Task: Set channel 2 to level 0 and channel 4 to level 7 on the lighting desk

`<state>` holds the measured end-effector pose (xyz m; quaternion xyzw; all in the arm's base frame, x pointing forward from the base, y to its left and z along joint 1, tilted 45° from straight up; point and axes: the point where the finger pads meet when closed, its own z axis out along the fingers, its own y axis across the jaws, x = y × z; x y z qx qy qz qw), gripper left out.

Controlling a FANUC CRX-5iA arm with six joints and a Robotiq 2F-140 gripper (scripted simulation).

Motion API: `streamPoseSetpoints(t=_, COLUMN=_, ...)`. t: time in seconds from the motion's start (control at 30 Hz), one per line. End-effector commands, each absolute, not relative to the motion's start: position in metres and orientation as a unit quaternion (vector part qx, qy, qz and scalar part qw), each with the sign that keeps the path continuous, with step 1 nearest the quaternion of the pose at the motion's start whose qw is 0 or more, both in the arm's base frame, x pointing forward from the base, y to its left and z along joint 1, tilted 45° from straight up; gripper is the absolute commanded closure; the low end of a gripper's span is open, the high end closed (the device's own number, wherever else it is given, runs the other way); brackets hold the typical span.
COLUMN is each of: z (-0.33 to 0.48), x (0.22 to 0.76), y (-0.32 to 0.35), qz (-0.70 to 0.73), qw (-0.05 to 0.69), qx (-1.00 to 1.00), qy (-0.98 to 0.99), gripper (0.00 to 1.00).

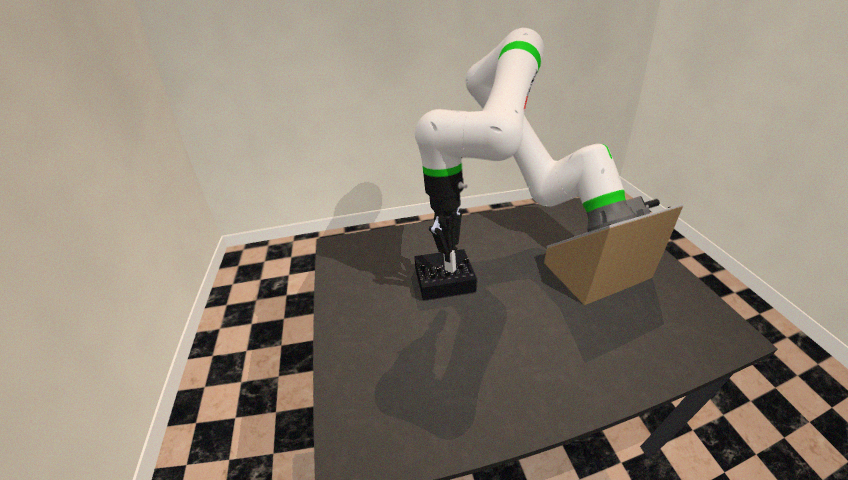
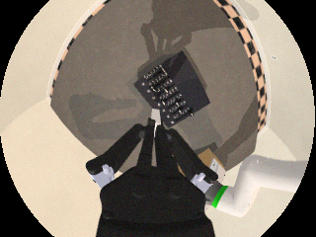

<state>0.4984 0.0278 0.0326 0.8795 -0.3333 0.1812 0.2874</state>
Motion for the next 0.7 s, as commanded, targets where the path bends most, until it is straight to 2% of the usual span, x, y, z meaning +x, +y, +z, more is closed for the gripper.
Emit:
streamPoseSetpoints(t=0.0, z=0.0321, x=0.4979, y=0.0284, qz=0.235, qw=0.263, qx=0.823, qy=-0.446, gripper=1.0)
streamPoseSetpoints(t=0.37, z=0.0321, x=0.4979, y=0.0284, qz=0.32, qw=0.208, qx=0.682, qy=-0.624, gripper=1.0)
streamPoseSetpoints(t=0.67, z=0.0321, x=0.4979, y=0.0284, qz=0.32, qw=0.208, qx=0.682, qy=-0.624, gripper=1.0)
